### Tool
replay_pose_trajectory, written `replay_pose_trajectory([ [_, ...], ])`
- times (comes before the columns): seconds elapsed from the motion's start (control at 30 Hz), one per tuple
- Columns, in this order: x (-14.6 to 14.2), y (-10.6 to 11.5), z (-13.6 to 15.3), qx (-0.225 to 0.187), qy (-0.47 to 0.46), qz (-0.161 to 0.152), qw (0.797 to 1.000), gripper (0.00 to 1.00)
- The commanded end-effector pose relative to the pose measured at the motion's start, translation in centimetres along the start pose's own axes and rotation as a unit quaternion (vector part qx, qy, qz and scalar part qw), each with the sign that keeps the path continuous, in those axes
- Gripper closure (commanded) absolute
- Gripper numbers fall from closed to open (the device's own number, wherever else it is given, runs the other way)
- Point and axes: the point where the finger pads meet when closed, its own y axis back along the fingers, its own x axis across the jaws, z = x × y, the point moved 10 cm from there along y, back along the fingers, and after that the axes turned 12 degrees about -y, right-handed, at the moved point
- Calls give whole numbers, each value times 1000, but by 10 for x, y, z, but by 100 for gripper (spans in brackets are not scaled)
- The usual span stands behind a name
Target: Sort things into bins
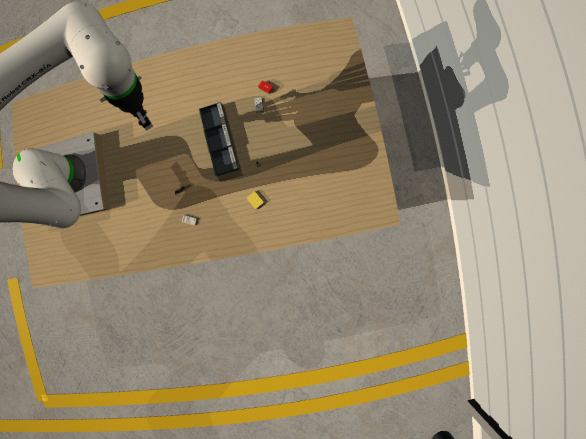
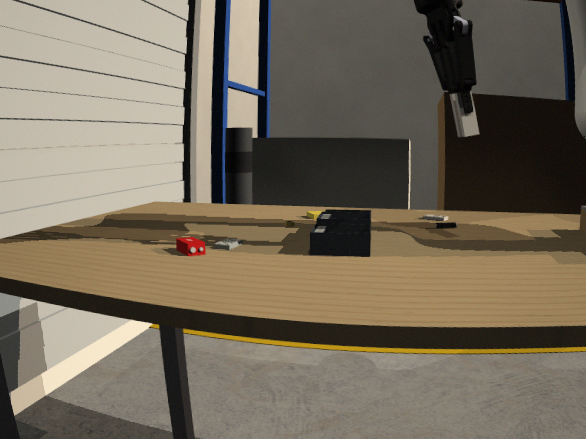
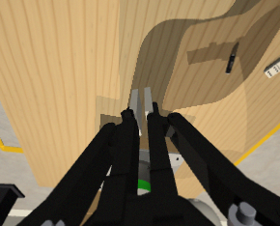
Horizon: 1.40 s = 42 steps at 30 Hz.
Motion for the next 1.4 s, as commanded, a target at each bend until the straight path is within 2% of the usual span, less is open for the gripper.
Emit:
replay_pose_trajectory([
  [0.0, 21, 5, -6, 30, -61, -9, 998, 85],
  [0.1, 21, 5, -6, 30, -61, -9, 998, 85],
  [0.2, 44, 11, -9, 61, -128, -21, 990, 85],
  [0.27, 48, 12, -11, 62, -130, -21, 989, 85],
  [0.4, 75, 19, -14, 93, -199, -34, 975, 85],
  [0.83, 75, 19, -14, 93, -199, -34, 975, 85],
  [0.93, 87, 7, -32, 96, -125, -27, 987, 85],
  [1.07, 104, -8, -56, 97, -74, -22, 992, 85],
  [1.37, 134, -34, -99, 97, -68, -22, 993, 85],
])
